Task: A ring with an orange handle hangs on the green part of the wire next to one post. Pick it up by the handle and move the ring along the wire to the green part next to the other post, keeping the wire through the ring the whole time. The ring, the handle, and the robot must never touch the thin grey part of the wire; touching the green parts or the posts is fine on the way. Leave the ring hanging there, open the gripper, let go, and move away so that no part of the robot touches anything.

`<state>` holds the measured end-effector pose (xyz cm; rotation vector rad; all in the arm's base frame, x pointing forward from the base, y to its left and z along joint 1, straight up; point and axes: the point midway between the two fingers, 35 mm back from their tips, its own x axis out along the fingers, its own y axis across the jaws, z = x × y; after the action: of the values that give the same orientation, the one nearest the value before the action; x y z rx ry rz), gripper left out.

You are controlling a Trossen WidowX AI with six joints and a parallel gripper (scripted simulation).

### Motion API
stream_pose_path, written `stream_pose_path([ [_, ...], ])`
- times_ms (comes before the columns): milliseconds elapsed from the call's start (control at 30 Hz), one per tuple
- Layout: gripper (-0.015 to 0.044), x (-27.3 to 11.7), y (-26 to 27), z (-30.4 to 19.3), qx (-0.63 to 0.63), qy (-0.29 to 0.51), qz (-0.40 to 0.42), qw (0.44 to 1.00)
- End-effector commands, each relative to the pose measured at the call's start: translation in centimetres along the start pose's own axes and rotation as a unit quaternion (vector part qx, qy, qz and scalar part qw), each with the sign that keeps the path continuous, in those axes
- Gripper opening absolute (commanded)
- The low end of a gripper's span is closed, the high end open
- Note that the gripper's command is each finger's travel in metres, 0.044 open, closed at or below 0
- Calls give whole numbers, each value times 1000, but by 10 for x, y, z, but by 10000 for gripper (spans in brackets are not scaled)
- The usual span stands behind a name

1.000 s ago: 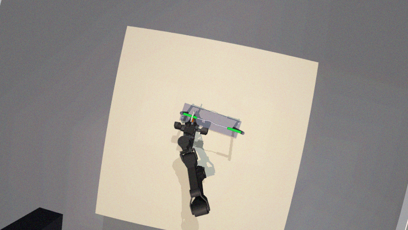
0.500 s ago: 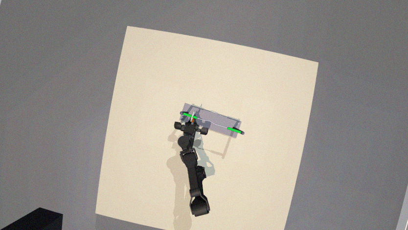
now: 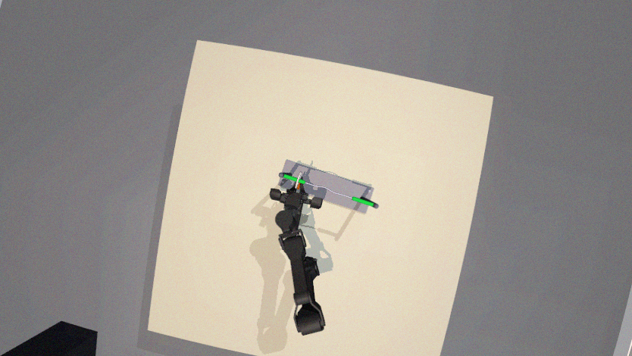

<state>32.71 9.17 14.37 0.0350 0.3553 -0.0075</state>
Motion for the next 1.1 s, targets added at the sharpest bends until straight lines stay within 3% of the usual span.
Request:
stream_pose_path([
  [0,113,0,0,0,0,0,0,1000],
  [67,160,-1,0,0,0,0,0,1000],
  [700,160,-48,0,0,2,1,-2,1000],
  [1067,160,-50,0,-1,2,1,-2,1000],
])
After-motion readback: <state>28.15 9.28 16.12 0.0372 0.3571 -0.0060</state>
